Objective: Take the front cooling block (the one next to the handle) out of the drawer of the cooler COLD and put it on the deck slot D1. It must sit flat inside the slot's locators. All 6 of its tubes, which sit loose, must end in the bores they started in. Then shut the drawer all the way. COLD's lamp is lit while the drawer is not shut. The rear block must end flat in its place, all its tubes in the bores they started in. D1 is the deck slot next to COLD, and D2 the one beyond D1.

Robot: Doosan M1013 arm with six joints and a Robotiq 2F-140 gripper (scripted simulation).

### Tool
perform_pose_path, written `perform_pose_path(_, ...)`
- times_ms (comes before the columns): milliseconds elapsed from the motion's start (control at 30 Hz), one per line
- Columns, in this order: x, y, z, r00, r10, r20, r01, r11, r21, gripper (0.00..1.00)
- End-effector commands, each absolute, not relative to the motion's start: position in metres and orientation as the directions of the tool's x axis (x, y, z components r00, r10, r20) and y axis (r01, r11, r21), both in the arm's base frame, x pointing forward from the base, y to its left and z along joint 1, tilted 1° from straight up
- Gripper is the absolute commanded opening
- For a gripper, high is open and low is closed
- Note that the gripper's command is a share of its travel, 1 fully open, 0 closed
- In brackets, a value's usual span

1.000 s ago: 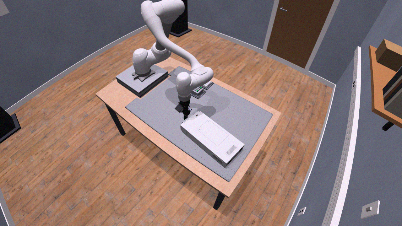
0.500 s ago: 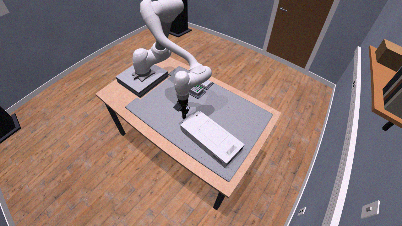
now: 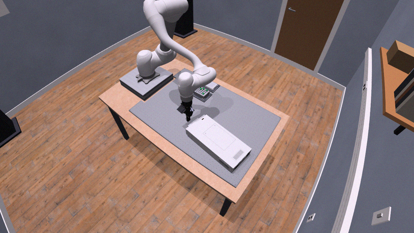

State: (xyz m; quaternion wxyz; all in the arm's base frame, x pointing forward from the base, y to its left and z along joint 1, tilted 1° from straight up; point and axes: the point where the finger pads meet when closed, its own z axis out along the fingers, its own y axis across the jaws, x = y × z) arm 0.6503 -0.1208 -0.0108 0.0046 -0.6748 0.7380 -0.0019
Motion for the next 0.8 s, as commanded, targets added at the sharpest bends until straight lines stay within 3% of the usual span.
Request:
perform_pose_path(0,0.65,-0.121,-0.01,-0.089,-0.996,-0.004,-0.996,0.089,-0.011,0.1)
perform_pose_path(767,0.65,-0.121,0.007,-0.089,-0.996,-0.004,-0.996,0.089,-0.011,0.1)
